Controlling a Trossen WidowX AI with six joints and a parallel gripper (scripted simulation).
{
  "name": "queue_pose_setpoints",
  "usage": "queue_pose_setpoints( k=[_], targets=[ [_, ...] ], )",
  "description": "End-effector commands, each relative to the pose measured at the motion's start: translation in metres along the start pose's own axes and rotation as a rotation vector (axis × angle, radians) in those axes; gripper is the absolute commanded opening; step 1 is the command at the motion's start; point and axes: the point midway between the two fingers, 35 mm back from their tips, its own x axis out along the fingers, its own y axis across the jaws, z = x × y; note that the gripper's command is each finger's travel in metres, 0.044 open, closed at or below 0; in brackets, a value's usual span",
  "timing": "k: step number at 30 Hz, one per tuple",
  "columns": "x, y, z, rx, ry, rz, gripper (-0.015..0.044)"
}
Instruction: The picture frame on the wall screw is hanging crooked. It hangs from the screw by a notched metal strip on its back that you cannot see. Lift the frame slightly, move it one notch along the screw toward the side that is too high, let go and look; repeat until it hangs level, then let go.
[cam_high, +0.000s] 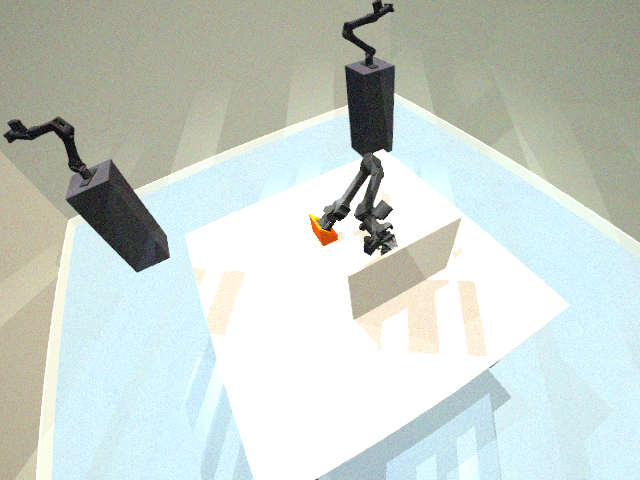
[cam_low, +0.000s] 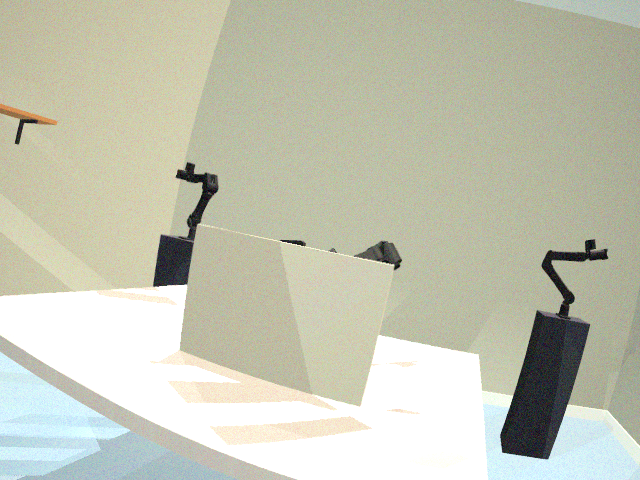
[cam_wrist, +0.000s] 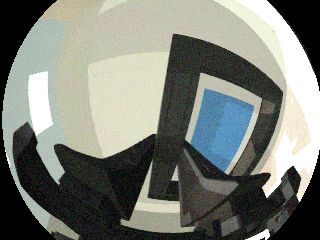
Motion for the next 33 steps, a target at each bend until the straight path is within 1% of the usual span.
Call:
queue_pose_setpoints(
  k=[1,33],
  targets=[
    [0.0,0.0044,-0.0009,-0.004,-0.004,0.018,0.0],
    [0.0001,0.0049,-0.0041,-0.004,-0.004,0.018,0.0]
  ],
)
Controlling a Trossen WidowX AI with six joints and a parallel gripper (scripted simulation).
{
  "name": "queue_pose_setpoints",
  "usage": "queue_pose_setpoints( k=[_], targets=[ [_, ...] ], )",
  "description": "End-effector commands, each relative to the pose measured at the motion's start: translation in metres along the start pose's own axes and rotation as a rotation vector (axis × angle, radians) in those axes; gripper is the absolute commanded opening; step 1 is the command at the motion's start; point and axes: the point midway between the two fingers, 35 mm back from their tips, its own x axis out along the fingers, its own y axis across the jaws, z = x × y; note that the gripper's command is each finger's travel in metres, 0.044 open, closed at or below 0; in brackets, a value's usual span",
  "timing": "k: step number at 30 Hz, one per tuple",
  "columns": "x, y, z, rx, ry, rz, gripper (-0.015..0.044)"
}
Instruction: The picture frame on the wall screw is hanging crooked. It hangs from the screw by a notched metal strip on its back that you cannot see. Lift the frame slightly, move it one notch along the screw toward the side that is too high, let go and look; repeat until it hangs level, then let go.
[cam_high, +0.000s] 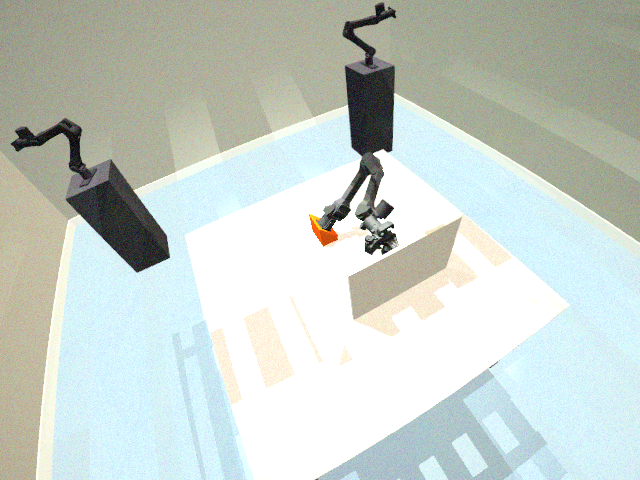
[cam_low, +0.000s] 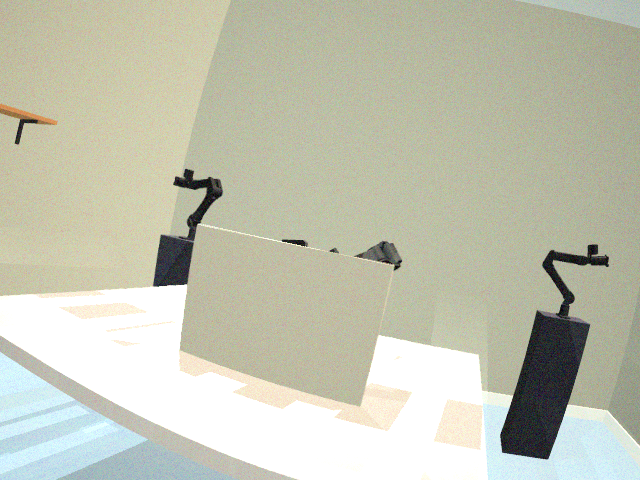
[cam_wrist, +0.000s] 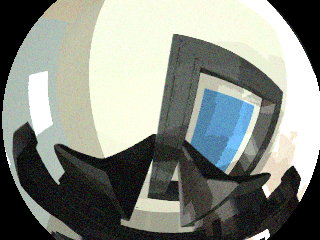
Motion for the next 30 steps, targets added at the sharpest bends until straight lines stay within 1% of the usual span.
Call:
queue_pose_setpoints(
  k=[1,30],
  targets=[
    [-0.0001,0.0036,0.0005,-0.004,-0.003,0.017,0.0],
    [0.0002,-0.0046,-0.0002,-0.005,0.001,-0.001,0.0]
  ],
)
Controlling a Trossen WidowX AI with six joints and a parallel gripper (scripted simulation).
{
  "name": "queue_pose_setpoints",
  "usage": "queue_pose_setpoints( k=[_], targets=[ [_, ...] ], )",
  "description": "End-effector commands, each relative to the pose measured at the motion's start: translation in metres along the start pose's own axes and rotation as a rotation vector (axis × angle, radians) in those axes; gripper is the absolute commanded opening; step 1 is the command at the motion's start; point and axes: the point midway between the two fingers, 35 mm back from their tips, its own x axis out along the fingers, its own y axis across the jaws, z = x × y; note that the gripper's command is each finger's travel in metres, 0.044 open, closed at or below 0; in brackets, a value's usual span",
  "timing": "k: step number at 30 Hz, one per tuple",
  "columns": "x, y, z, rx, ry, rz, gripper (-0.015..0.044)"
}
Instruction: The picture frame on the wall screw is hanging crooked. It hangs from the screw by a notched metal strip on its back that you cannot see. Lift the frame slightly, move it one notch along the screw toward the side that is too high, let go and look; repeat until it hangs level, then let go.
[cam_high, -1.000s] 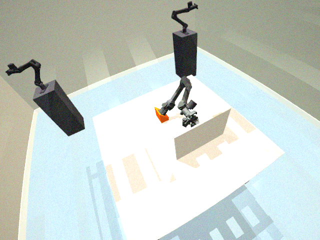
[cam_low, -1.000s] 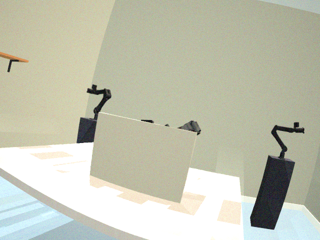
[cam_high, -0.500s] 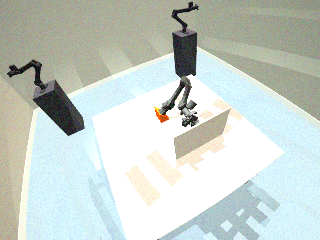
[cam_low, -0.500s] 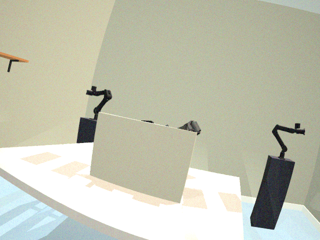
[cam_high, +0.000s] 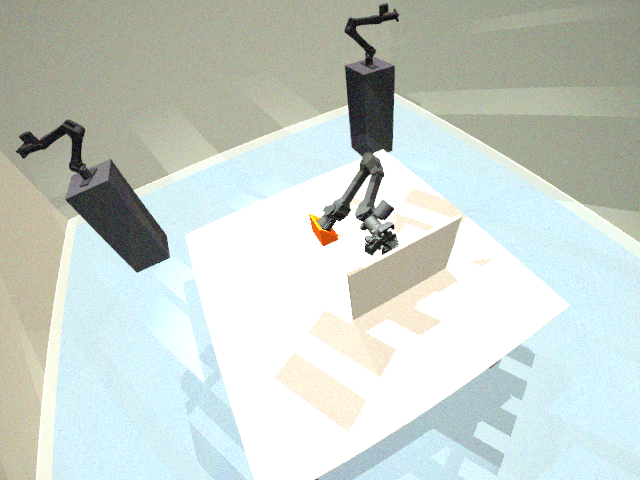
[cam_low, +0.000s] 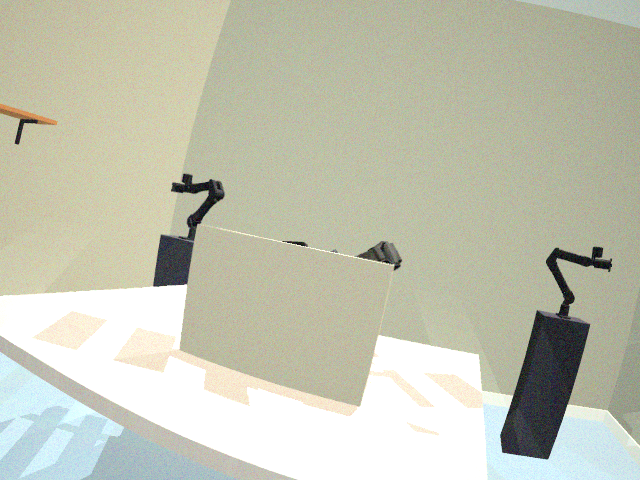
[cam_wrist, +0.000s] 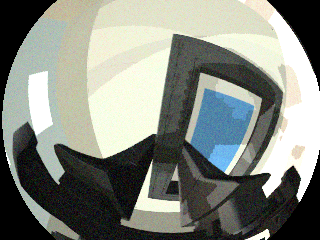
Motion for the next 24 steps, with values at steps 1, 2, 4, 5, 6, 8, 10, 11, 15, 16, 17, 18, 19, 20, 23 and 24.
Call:
queue_pose_setpoints(
  k=[1,2,4,5,6,8,10,11,15,16,17,18,19,20,23,24],
  targets=[
    [0.0,-0.0005,0.0,-0.005,0.0,0.0,0.0],
    [0.0,-0.0005,0.0,-0.005,0.0,0.0,0.0],
    [0.0,-0.0005,0.0,-0.005,0.0,0.0,0.0],
    [0.0,-0.0005,0.0,-0.005,0.0,0.0,0.0],
    [0.0,-0.0005,0.0,-0.005,0.0,0.0,0.0],
    [0.0,-0.0005,-0.0001,-0.042,-0.001,0.0,0.0],
    [0.0,-0.0004,-0.0001,-0.069,-0.001,0.0,0.0],
    [0.0,-0.0003,-0.0002,-0.073,-0.001,0.0,0.0],
    [0.0,-0.0001,-0.0003,-0.094,-0.002,0.0,0.0],
    [0.0,-0.0001,-0.0003,-0.094,-0.002,0.0,0.0],
    [0.0,-0.0001,-0.0003,-0.102,-0.002,0.0,0.0],
    [0.0,0.0,-0.0003,-0.11,-0.002,0.0,0.0],
    [0.0,0.0,-0.0003,-0.11,-0.002,0.0,0.0],
    [0.0,0.0,-0.0004,-0.118,-0.002,0.0,0.0],
    [0.0,0.0001,-0.0004,-0.133,-0.002,0.0,0.0],
    [0.0,0.0002,-0.0005,-0.141,-0.002,0.0,0.0]
  ],
)
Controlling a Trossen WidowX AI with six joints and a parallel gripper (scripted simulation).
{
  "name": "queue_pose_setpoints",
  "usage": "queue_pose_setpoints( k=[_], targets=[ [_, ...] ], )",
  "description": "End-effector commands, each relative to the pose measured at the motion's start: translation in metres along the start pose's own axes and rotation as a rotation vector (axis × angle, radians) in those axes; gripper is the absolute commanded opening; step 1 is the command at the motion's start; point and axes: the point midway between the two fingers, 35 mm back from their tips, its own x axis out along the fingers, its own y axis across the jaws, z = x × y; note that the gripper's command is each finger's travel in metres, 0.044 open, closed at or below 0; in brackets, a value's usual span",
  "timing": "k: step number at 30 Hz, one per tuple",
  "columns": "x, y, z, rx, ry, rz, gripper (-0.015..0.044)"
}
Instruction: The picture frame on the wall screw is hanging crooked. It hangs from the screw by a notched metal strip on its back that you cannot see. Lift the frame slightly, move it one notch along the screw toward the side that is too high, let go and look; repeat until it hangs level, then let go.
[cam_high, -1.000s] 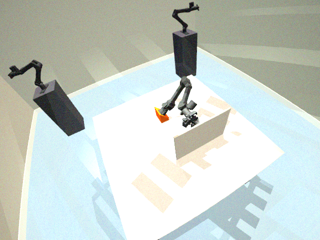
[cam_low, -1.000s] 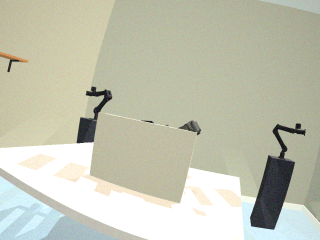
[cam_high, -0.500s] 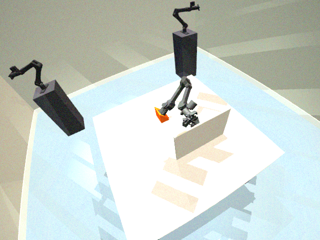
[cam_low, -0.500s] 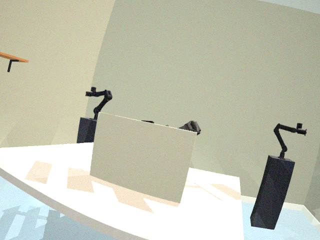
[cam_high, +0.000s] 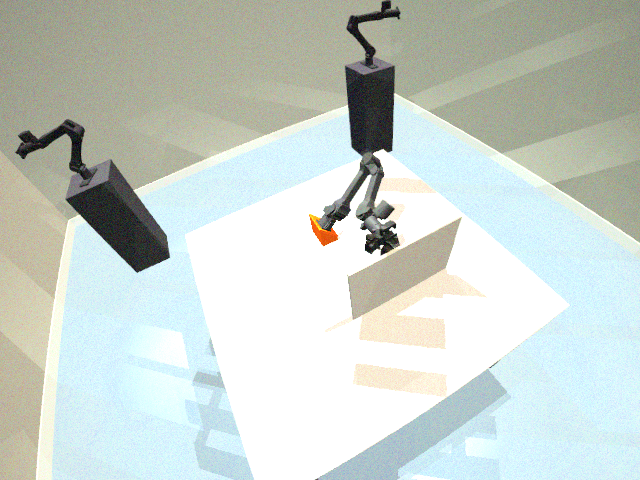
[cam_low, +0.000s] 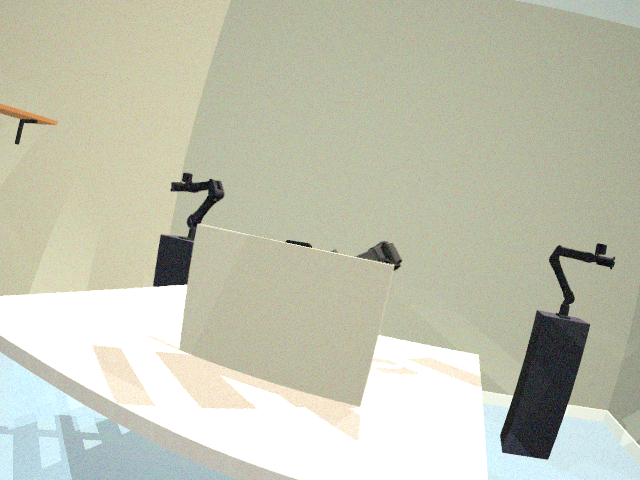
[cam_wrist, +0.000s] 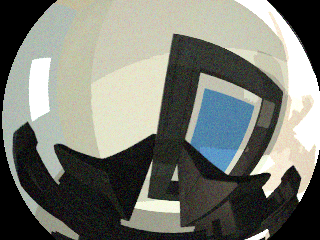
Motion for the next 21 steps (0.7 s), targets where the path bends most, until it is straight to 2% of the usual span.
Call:
queue_pose_setpoints(
  k=[1,8,18,21],
  targets=[
    [0.0001,-0.0002,-0.0003,-0.024,0.0,-0.003,0.0],
    [0.0,0.0,-0.0005,-0.062,0.0,-0.003,0.0],
    [0.0,0.0003,-0.0001,-0.041,-0.001,0.0,0.026],
    [0.0,0.0003,-0.0001,-0.041,-0.001,0.0,0.026]
  ],
)
